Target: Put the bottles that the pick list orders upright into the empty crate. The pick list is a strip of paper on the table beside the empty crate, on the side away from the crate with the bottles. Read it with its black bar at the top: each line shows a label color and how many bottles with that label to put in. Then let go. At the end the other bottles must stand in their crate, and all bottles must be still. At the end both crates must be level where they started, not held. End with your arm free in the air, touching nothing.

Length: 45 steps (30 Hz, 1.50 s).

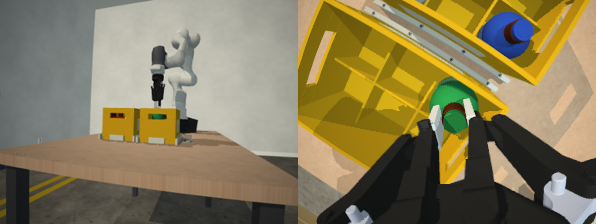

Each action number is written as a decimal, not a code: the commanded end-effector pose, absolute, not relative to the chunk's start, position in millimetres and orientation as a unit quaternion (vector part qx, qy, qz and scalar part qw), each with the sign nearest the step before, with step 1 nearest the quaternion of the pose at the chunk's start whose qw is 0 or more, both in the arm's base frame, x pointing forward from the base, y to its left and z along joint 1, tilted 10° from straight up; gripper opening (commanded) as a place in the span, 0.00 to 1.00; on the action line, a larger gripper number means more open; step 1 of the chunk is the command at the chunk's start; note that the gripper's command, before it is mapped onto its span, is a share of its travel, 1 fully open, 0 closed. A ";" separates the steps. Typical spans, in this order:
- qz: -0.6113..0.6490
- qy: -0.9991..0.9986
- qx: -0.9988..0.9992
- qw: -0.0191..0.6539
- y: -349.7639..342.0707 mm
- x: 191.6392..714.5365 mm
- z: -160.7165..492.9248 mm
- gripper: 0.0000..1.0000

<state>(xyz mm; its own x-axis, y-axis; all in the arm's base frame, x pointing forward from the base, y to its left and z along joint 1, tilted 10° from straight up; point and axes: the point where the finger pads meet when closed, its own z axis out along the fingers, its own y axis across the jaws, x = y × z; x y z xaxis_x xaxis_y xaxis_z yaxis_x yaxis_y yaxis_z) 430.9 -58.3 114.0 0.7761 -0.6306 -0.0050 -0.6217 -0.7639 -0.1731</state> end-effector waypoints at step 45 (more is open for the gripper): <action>-0.033 0.331 -0.939 0.083 -56.1 436.3 101.4 0.00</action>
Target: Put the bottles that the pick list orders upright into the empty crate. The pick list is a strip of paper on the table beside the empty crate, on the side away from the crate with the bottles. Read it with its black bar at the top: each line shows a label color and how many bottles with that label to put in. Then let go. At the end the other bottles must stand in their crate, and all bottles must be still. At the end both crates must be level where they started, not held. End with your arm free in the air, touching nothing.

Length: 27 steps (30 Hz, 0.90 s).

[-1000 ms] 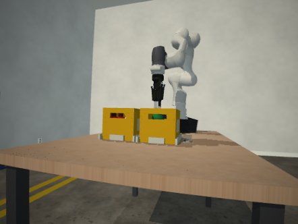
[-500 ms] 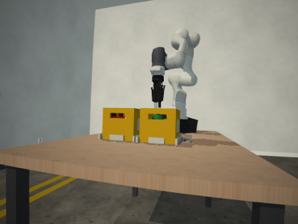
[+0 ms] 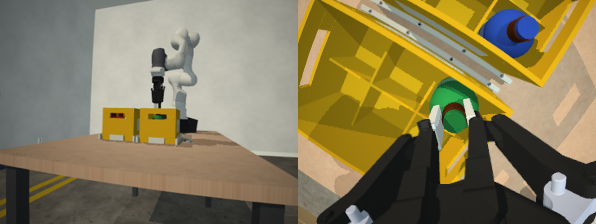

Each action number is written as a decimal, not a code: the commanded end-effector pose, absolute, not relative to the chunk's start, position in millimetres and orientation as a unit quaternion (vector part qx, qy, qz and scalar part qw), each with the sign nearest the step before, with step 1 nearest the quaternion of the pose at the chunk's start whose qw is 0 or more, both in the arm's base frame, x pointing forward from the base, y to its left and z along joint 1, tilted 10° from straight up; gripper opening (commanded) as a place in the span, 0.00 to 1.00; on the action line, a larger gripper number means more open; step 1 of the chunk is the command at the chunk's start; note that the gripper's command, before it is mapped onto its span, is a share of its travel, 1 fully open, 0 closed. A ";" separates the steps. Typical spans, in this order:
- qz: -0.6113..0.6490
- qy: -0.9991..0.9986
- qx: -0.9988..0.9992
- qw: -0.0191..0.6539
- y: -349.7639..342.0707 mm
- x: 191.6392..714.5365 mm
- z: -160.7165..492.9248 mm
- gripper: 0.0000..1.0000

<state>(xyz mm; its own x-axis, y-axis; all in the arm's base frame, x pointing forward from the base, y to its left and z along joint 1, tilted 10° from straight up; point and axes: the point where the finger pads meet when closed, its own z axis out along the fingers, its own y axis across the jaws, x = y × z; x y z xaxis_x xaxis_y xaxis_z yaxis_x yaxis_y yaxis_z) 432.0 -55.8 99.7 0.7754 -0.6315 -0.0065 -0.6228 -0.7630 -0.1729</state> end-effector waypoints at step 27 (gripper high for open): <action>-0.033 0.331 -0.939 0.083 -54.4 437.8 89.1 0.00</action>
